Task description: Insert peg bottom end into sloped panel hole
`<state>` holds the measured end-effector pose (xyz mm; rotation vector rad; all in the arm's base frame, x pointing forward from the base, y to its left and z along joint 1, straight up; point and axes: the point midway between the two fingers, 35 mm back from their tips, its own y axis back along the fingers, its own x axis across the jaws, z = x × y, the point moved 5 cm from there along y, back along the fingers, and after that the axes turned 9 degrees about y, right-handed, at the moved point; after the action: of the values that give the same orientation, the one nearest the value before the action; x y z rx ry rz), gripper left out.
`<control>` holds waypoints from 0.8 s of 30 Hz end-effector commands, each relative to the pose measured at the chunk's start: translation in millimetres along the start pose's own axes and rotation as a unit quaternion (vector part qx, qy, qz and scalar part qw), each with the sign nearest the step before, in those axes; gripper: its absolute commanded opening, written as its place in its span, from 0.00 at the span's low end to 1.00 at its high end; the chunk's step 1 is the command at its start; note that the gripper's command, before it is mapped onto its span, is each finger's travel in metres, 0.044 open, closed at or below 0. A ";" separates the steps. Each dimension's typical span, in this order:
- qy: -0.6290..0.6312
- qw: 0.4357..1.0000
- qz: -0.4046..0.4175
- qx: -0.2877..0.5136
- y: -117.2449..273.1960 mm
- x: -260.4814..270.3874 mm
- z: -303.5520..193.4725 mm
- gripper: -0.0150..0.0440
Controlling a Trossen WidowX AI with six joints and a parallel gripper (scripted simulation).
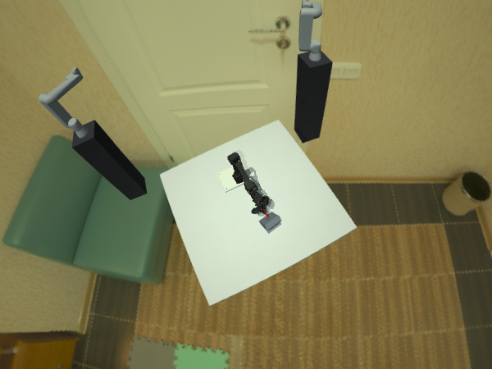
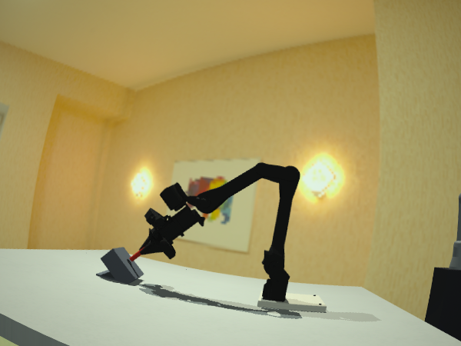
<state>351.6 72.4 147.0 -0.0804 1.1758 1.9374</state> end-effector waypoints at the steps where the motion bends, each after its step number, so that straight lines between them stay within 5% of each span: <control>1: 0.000 1.000 0.001 0.001 -2.3 0.6 -1.1 0.25; 24: 0.000 1.000 0.001 0.001 -8.4 0.4 -1.1 0.25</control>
<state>354.9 72.9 142.6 -0.0809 1.1751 1.9370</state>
